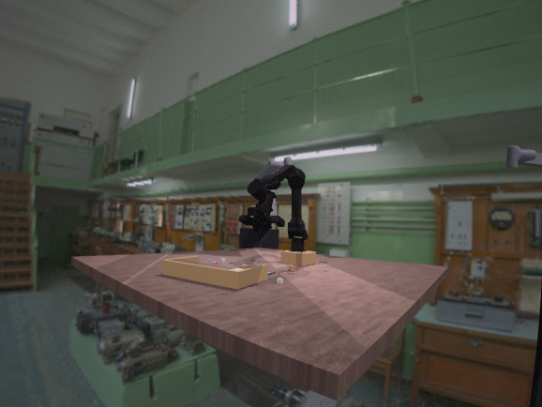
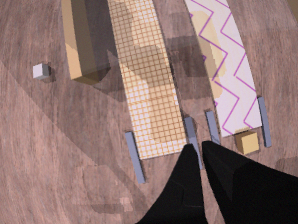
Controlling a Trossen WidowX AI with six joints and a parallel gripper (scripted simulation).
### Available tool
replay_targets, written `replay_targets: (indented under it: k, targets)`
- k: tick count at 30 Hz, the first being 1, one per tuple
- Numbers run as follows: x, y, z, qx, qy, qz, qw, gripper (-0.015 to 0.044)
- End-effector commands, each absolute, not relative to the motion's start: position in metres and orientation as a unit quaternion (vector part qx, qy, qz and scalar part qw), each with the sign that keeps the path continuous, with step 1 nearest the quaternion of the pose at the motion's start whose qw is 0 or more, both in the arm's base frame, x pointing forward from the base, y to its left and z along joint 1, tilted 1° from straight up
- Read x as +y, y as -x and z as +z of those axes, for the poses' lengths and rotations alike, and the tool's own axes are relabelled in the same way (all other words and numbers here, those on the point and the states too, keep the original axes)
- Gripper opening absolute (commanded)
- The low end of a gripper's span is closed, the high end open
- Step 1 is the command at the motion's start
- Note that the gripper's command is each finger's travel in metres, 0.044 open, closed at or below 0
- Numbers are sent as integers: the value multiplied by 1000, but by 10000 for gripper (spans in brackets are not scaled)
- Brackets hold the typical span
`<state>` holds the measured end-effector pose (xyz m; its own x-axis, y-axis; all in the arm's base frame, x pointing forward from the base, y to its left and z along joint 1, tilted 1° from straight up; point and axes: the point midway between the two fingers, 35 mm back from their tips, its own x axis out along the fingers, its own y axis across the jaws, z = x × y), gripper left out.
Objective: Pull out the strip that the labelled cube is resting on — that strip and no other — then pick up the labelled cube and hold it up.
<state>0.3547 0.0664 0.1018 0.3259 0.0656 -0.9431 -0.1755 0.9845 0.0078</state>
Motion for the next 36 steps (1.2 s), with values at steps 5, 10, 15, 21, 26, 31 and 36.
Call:
replay_targets:
  k: [5,10,15,21,26,31,36]
  targets:
    - [95,-361,58,692,80,83,713,0]
    - [96,-361,56,694,81,83,710,0]
    - [96,-362,48,694,81,83,710,0]
    - [96,-363,38,694,81,83,710,0]
    - [96,-363,30,694,81,83,710,0]
    - [95,-363,21,694,81,83,710,0]
    - [95,-363,13,694,81,83,710,0]
